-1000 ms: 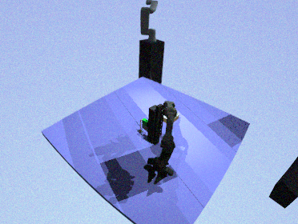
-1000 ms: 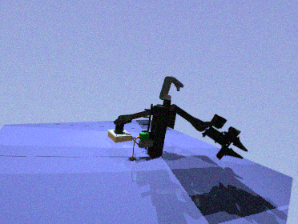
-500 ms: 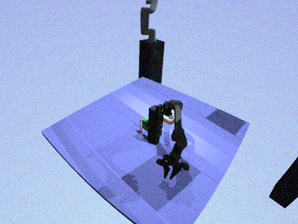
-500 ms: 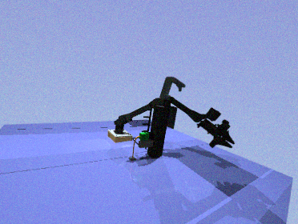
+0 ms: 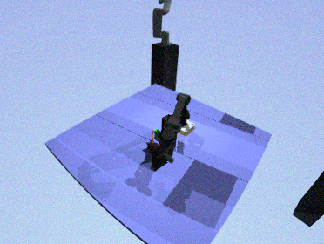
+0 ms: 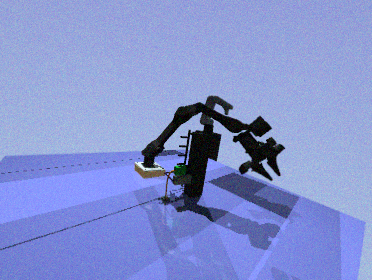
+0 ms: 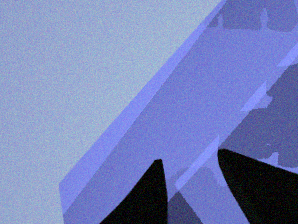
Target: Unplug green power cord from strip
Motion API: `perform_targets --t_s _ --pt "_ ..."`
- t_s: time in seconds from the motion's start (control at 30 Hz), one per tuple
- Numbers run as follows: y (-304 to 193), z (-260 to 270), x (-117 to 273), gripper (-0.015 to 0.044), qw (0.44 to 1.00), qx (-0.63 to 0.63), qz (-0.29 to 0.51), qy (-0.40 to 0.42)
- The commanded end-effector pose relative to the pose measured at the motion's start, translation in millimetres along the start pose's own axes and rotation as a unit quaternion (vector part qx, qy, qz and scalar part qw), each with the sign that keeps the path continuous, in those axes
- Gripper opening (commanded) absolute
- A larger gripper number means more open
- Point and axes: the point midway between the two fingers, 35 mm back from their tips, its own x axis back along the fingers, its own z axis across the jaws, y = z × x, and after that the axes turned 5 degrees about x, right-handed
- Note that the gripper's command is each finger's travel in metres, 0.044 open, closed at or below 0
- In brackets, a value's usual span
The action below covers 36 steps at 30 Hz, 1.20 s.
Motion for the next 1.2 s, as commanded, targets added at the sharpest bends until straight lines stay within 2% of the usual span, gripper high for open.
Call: perform_targets --t_s 0.0,0.33,0.63,0.73,1.17 --pt "6 -41 13 0.0160 0.998 -0.041 0.031 -0.046" --pt "19 -200 93 0.0160 0.938 -0.230 0.106 -0.238" --pt "-18 -298 201 0.0160 0.805 -0.423 0.156 -0.386" --pt "-27 -308 219 0.0160 0.777 -0.453 0.162 -0.406" --pt "-29 -302 216 0.0160 0.777 -0.453 0.162 -0.405"
